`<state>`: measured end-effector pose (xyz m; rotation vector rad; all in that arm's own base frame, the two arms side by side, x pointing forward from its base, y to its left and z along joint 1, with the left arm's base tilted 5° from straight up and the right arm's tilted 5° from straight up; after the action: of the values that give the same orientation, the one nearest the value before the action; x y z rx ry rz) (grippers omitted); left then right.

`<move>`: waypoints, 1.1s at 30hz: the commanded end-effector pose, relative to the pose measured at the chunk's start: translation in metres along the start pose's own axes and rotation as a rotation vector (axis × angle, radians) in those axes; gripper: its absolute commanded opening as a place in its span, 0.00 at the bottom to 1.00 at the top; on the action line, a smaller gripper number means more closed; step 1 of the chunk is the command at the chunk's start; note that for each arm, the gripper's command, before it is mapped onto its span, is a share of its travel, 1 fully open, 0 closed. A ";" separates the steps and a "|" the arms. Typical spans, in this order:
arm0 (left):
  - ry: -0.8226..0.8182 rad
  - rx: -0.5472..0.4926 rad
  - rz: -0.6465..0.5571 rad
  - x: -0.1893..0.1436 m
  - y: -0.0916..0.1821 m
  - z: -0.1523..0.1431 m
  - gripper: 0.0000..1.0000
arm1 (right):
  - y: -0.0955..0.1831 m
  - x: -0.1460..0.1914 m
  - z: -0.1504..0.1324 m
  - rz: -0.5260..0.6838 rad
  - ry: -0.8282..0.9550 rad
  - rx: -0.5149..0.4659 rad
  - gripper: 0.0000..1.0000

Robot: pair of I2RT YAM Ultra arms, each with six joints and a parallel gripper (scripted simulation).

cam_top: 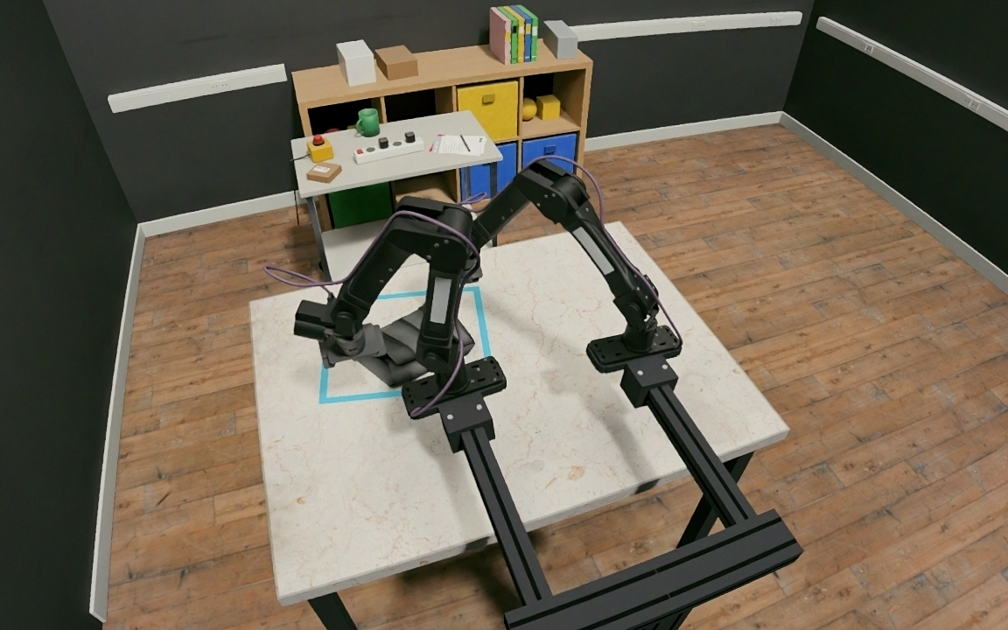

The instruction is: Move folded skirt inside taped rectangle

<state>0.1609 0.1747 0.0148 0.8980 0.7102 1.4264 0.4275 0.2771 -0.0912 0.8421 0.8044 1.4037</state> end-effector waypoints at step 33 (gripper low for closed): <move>-0.009 -0.008 0.010 0.004 0.089 0.053 0.90 | -0.001 -0.005 -0.008 -0.027 0.019 0.035 0.90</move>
<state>0.1608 0.1702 0.1108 0.9084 0.6957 1.4364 0.4199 0.2709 -0.0982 0.8474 0.8496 1.3774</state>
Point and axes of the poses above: on each arm, the point where the finger pads meet when closed, its own y axis back along the fingers, its own x axis across the jaws, z = x × y, the point moved 1 cm from there along y, back along the fingers, and after that the axes turned 2 degrees about -y, right-handed, at the moved point
